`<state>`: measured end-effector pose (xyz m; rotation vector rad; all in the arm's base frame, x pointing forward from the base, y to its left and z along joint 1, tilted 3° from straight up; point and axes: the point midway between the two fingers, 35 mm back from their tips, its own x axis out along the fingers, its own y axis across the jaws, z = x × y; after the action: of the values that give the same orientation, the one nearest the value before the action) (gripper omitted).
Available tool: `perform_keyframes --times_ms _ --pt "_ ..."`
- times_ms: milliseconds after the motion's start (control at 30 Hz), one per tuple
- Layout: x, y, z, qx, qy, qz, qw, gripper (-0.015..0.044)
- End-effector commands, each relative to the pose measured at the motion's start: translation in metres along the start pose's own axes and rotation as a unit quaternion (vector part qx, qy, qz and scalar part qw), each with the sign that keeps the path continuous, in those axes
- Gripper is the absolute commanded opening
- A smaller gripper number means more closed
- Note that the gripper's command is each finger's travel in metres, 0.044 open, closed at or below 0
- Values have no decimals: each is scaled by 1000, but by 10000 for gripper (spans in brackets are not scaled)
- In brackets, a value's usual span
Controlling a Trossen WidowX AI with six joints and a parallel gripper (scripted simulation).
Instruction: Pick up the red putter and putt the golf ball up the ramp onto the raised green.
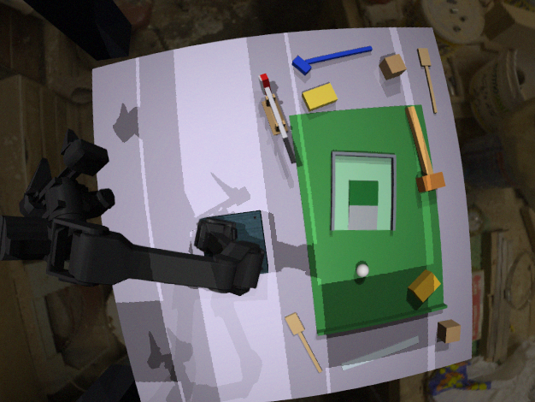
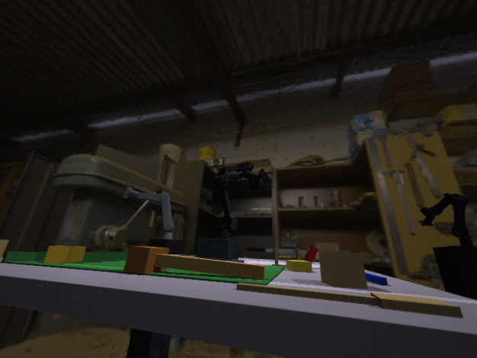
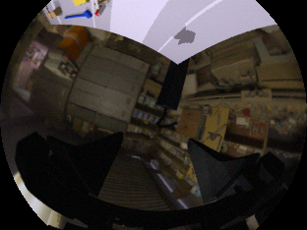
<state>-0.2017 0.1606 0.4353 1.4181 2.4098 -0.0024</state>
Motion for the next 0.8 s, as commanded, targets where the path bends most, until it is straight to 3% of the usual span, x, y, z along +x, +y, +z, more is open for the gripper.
perform_keyframes --times_ms 0,433,600,767 --pt "2 0 1 3 -2 2 1000 426" --pt "108 78 91 260 -145 172 939 440" --pt "137 128 143 392 -183 250 866 440" --pt "147 184 203 528 -200 330 757 440"
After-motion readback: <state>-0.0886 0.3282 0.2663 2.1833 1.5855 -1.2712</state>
